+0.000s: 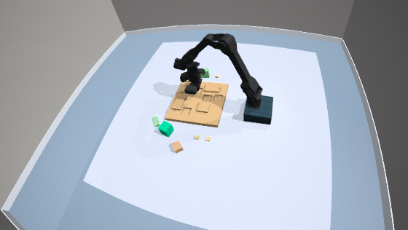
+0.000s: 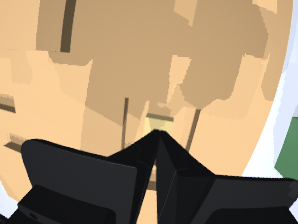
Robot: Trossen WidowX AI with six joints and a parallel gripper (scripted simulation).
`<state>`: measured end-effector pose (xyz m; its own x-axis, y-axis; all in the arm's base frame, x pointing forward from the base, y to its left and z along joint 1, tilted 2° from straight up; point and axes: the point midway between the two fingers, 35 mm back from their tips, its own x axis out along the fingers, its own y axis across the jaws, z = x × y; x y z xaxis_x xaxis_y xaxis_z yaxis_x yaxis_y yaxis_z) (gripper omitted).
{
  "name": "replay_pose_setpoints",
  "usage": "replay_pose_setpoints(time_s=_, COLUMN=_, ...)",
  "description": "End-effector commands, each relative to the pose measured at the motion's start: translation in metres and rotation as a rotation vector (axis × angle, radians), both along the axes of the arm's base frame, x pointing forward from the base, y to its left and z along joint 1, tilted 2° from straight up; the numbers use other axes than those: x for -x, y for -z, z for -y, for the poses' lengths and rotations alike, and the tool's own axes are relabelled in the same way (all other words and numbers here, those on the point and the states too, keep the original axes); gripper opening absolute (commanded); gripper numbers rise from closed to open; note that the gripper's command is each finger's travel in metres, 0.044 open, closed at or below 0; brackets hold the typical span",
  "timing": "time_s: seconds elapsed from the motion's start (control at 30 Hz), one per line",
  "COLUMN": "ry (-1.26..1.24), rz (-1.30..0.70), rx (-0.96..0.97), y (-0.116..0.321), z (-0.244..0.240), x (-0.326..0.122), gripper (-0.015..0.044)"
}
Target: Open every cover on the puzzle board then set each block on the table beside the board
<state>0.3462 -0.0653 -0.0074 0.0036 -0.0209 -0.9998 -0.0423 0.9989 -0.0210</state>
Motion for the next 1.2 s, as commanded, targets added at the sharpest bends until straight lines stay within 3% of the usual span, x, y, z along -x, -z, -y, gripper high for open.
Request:
replay_pose_setpoints(time_s=0.0, ry=-0.002, rz=-0.006, rx=0.002, y=0.002, z=0.0, x=0.002, gripper=0.0)
replay_pose_setpoints(time_s=0.5, ry=0.012, rz=-0.005, rx=0.002, y=-0.005, z=0.0, x=0.001, gripper=0.0)
replay_pose_setpoints(time_s=0.63, ry=0.228, rz=-0.001, rx=0.002, y=-0.006, z=-0.001, x=0.0, gripper=0.0)
replay_pose_setpoints(time_s=0.8, ry=0.717, rz=0.01, rx=0.002, y=-0.009, z=-0.001, x=0.0, gripper=0.0)
replay_pose_setpoints(time_s=0.83, ry=0.329, rz=0.003, rx=0.0, y=-0.006, z=-0.001, x=0.0, gripper=0.0026)
replay_pose_setpoints(time_s=1.0, ry=0.457, rz=0.006, rx=0.0, y=-0.012, z=-0.001, x=0.0, gripper=0.0144)
replay_pose_setpoints(time_s=1.17, ry=0.604, rz=0.009, rx=0.0, y=-0.019, z=-0.001, x=-0.001, gripper=0.0144)
